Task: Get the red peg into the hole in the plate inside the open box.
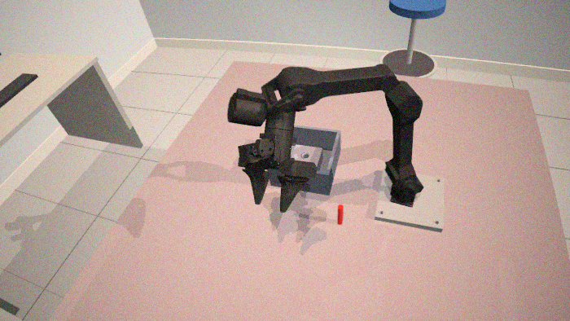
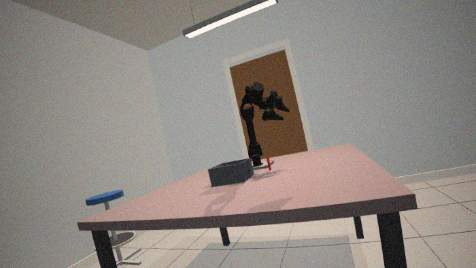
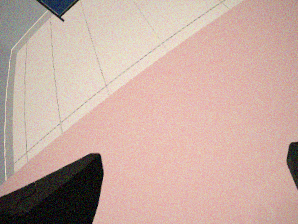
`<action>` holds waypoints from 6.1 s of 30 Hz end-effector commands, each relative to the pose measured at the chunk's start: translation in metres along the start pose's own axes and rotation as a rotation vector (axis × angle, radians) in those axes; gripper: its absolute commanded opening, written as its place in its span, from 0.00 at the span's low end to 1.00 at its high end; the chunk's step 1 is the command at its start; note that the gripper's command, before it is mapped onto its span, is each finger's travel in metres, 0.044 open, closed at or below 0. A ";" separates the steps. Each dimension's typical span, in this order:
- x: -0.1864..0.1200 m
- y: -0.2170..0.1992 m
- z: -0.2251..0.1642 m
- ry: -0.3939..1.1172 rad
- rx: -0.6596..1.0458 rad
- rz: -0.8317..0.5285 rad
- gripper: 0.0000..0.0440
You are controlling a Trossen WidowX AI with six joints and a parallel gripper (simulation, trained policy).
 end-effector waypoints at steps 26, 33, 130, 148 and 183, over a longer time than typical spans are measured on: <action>0.005 -0.026 -0.065 0.120 0.834 -0.326 1.00; 0.010 -0.031 -0.087 0.144 1.048 -0.437 1.00; -0.040 -0.141 -0.160 -0.628 1.765 -1.215 0.00; -0.068 -0.209 -0.180 -0.584 1.755 -1.224 0.01; -0.090 -0.257 -0.172 -0.381 1.655 -1.075 0.81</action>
Point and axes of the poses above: the point midway between the two fingers, 35 mm back from their tips, its own x axis out along the fingers, its own y axis across the jaws, z = x × y, the point moved 8 cm from there along -x, back along the fingers, and after that the axes turned 13 degrees about x, right-handed, at the moved point
